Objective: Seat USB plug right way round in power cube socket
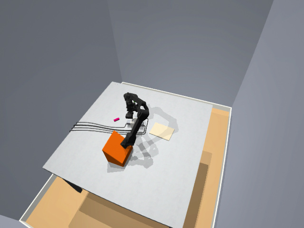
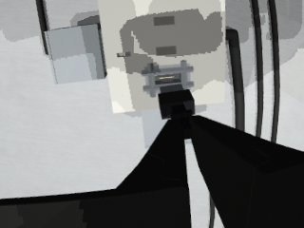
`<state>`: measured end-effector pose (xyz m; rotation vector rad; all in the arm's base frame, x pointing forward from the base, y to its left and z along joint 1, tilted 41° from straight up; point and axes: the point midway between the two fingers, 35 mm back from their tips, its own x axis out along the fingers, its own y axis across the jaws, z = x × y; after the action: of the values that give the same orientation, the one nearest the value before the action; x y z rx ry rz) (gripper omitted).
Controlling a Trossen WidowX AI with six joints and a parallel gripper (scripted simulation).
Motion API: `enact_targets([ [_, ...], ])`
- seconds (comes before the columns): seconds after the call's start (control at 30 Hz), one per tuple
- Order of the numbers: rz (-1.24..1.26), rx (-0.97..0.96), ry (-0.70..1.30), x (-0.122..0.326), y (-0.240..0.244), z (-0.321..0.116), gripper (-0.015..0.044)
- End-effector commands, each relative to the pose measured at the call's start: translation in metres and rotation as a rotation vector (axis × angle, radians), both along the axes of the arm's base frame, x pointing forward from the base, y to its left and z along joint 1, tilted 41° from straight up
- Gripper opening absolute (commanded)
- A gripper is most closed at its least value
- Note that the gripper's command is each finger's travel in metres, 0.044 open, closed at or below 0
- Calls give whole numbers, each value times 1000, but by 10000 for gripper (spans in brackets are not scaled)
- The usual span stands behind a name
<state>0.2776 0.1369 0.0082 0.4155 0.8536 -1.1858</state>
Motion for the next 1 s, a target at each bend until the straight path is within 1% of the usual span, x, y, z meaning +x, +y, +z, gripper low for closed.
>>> enact_targets([
  [0.0,79,-14,68,0,-1,-1,0],
  [0.97,659,-106,549,-1,-1,-1,0],
])
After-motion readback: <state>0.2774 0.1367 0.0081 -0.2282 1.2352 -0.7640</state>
